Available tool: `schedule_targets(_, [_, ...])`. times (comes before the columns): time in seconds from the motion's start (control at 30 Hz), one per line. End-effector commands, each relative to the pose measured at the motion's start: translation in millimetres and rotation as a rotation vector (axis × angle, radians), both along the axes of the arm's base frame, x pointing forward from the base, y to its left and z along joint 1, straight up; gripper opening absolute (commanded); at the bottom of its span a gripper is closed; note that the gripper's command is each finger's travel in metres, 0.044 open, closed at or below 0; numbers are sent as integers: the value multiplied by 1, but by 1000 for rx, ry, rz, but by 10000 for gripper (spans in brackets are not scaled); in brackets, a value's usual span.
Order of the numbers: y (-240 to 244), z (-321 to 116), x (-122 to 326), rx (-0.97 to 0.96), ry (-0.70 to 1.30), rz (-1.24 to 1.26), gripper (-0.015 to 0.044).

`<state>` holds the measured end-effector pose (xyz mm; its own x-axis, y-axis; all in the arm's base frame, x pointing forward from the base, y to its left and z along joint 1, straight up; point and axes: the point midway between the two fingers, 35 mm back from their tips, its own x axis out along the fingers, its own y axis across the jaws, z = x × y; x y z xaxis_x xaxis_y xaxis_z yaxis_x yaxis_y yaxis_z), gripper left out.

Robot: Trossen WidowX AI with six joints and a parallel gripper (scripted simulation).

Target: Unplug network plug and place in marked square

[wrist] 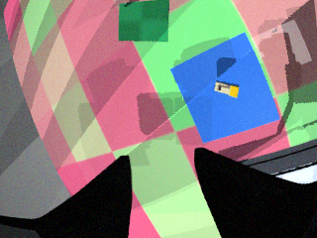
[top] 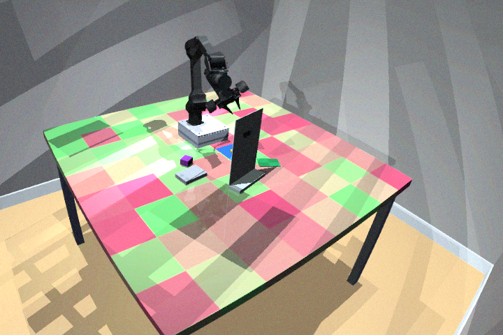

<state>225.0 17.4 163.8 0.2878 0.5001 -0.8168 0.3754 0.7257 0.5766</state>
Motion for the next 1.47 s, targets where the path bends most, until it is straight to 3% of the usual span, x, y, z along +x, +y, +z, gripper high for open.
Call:
schedule_targets(0.0, [1,16,-3,1,-2,3,156])
schedule_targets(0.27, [2,33,-7,2,-1,4,156])
schedule_targets(0.63, [2,33,-7,2,-1,4,440])
schedule_targets(1.43, [2,33,-7,2,-1,4,440])
